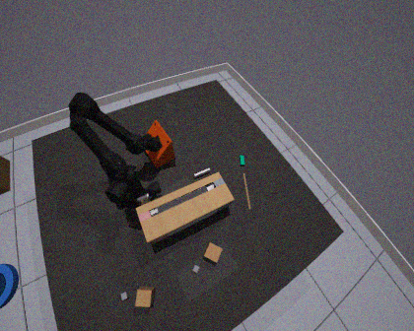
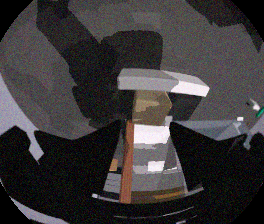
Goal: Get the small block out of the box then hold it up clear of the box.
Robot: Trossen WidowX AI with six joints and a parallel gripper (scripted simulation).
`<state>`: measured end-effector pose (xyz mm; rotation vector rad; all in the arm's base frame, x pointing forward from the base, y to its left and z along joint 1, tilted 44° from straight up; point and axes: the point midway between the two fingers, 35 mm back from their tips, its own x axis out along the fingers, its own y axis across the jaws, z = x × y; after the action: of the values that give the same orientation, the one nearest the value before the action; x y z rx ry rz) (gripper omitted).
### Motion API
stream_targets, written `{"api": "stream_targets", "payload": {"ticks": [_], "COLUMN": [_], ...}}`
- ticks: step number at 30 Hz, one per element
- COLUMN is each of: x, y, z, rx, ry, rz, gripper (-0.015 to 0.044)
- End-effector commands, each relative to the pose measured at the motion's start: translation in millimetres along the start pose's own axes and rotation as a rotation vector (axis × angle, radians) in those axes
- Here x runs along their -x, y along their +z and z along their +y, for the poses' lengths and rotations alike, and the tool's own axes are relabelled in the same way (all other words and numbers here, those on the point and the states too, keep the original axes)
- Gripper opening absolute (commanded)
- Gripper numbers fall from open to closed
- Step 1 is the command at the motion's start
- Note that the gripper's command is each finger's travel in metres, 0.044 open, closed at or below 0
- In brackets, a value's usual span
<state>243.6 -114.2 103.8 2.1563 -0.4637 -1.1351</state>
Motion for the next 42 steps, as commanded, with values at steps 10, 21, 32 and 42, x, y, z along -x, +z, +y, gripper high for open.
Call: {"api": "stream_targets", "payload": {"ticks": [10, 21, 32, 42], "x": [-16, -16, 20, 41], "y": [13, 12, -9, -15], "z": [-3, -2, -2, -1], "rx": [0.011, 0.016, 0.016, 0.01], "ry": [-0.003, -0.003, -0.006, -0.002], "rz": [-0.004, -0.003, -0.003, -0.003], "gripper": [0.0285, 0.0055, 0.0, 0.0]}}
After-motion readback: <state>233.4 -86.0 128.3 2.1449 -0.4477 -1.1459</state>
